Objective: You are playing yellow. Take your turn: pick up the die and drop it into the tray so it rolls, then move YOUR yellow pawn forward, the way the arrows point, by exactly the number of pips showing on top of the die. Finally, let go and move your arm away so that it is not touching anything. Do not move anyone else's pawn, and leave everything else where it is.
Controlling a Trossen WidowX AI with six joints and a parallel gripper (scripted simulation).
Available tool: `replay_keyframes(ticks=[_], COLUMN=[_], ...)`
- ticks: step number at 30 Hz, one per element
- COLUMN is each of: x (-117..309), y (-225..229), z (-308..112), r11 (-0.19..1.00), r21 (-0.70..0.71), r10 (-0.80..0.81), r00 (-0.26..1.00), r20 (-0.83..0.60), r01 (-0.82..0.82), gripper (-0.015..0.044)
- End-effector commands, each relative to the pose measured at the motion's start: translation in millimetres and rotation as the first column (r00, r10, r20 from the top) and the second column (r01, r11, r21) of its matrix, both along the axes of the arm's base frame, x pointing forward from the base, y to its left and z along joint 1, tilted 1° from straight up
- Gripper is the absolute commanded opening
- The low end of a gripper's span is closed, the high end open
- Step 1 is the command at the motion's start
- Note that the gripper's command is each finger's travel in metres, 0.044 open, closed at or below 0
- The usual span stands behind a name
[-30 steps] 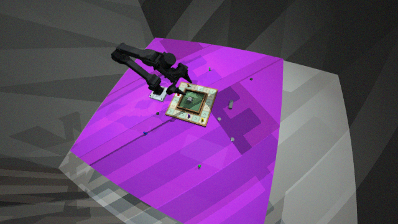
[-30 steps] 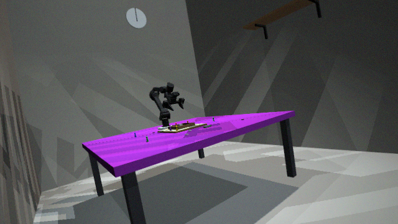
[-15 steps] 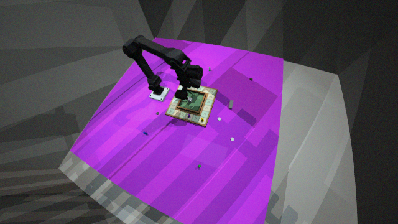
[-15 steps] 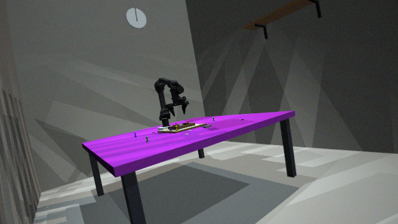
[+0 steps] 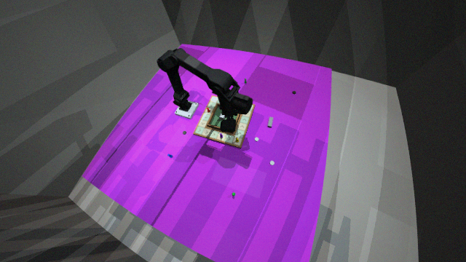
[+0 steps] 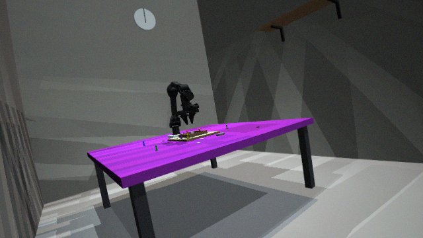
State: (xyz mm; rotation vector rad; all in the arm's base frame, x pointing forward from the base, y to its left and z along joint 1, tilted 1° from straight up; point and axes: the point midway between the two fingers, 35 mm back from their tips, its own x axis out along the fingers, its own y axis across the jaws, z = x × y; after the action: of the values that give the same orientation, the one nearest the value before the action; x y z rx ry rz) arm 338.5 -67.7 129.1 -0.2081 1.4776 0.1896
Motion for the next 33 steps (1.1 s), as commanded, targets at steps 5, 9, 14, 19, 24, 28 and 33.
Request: replay_keyframes(ticks=[5, 9, 14, 19, 24, 28, 33], x=[46, 44, 44, 45, 45, 46, 46], y=[-59, -59, -59, -59, -59, -59, -59], z=[-21, -21, -23, -36, -41, -47, -55], r11=[0.97, 0.97, 0.97, 0.97, 0.97, 0.97, 0.97], r21=[-0.012, -0.012, -0.012, -0.012, -0.012, -0.012, -0.012], r10=[0.242, 0.242, 0.242, 0.242, 0.242, 0.242, 0.242], r00=[0.97, 0.97, 0.97, 0.97, 0.97, 0.97, 0.97], r20=[-0.034, -0.034, -0.034, -0.034, -0.034, -0.034, -0.034], r01=[-0.243, -0.243, -0.243, -0.243, -0.243, -0.243, -0.243], gripper=[0.02, 0.02, 0.02, 0.02, 0.02, 0.02, 0.02])
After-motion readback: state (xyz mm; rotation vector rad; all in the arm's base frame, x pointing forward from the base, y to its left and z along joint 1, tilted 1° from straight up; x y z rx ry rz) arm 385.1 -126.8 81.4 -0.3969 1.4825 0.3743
